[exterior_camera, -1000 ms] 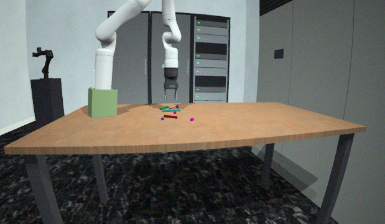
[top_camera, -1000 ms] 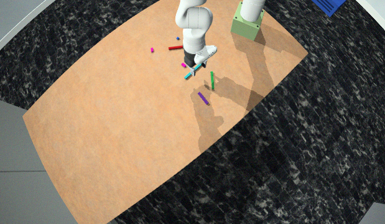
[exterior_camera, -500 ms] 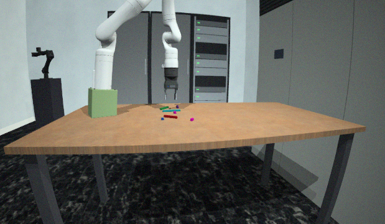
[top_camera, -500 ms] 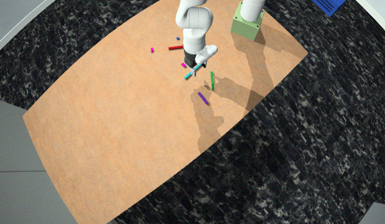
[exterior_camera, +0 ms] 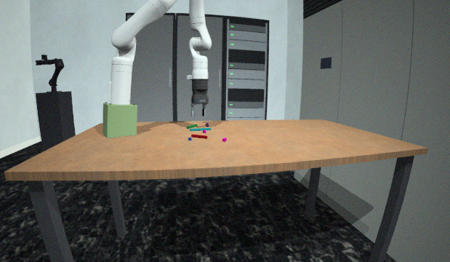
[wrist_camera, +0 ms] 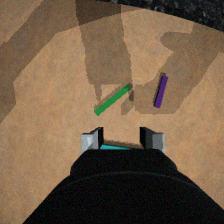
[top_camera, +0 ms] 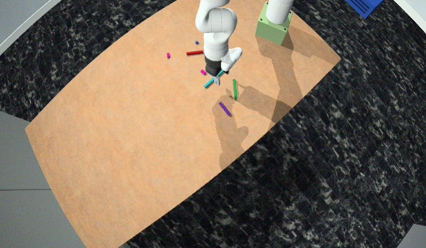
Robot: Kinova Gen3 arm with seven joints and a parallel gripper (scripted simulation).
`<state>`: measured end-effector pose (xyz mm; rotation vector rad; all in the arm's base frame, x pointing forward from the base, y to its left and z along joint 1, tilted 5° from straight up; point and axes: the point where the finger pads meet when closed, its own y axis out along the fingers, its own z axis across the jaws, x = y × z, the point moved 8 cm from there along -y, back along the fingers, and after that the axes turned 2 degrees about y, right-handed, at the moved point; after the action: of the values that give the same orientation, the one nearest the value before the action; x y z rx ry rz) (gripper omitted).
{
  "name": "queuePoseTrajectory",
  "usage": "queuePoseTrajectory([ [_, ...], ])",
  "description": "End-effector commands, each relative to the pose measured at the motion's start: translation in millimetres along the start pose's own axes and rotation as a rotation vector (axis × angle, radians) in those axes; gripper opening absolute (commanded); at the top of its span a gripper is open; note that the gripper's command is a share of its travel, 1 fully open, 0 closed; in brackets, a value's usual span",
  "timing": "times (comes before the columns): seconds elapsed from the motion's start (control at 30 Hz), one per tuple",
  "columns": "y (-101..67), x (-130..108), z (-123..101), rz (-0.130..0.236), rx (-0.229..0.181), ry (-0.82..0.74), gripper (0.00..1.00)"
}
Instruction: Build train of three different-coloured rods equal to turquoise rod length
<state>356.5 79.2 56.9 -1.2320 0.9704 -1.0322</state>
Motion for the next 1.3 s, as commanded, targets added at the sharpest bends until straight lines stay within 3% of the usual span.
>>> queuePoseTrajectory([
  [0.0, 1.0, 0.2, -3.4, -0.002, -0.007, -0.07, 1.0],
  [0.43, 1.9, -3.0, -10.4, -0.001, -0.011, -0.36, 1.0],
  [1.27, 3.4, -2.4, -23.0, 0.006, -0.016, -1.188, 1.0],
])
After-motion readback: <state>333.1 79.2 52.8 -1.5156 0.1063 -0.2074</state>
